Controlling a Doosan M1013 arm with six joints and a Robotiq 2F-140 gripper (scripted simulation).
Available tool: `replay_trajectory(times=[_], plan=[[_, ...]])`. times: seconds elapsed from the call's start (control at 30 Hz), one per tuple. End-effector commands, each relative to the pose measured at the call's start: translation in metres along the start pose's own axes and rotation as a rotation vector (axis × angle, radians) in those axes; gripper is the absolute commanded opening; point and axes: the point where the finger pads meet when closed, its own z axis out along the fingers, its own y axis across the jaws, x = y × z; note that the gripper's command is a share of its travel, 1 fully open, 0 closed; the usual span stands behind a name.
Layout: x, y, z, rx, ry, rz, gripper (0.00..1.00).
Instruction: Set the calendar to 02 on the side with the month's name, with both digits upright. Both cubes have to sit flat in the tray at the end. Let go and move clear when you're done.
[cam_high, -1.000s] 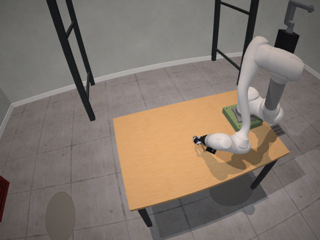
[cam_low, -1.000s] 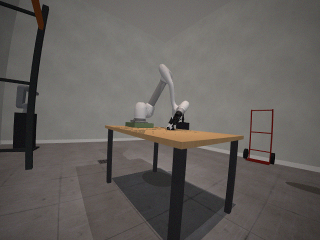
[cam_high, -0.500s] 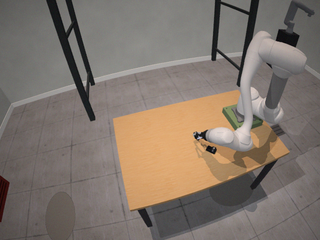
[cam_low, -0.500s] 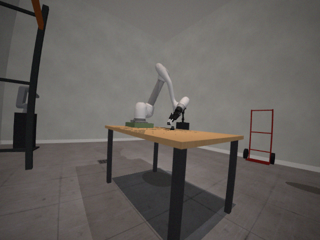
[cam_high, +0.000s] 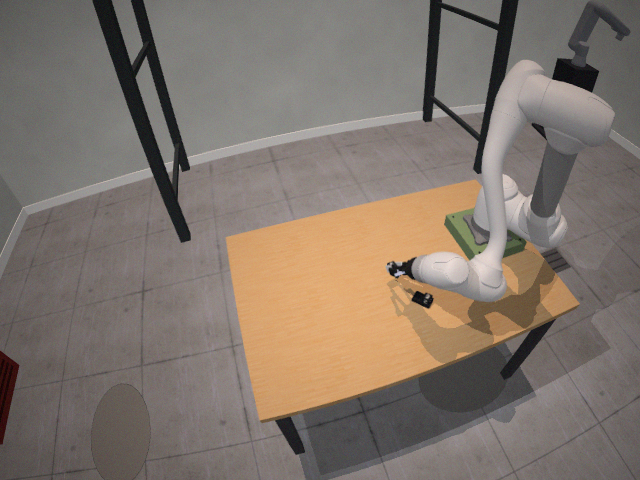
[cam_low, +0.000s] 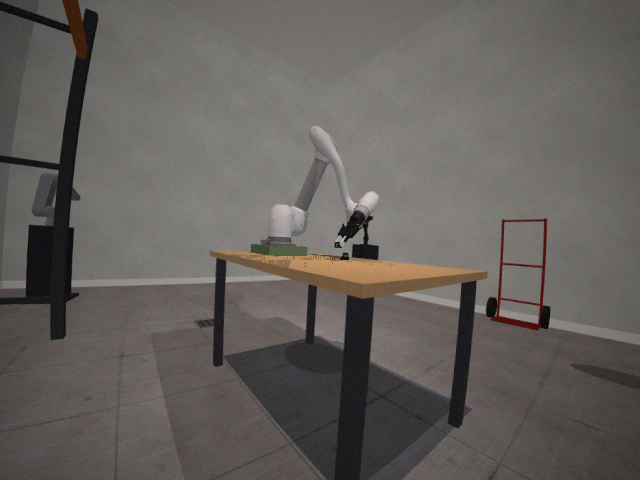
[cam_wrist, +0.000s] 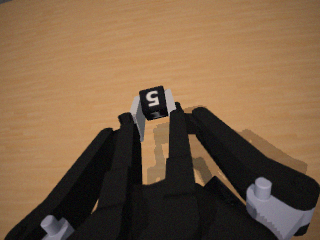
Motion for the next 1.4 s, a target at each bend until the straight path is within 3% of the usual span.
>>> replay_trajectory(times=[0.0,0.17,0.43,0.7,1.0,1.23,1.37], plan=[[0.0,0.0,0.0,0.0,-0.001,0.0,0.24],[0.0,0.001,0.001,-0.006,-0.034,-0.002,0.24],[0.003,0.0,0.001,-0.001,-0.257,0.0,0.24],[0.007,0.001,0.002,-0.004,-0.278,-0.002,0.24],[0.01,0.0,0.002,-0.001,-0.518,-0.001,0.24],[0.014,0.0,0.004,-0.001,-0.529,-0.001,0.24],[0.013,0.004,0.006,-0.016,-0.611,-0.007,0.24]])
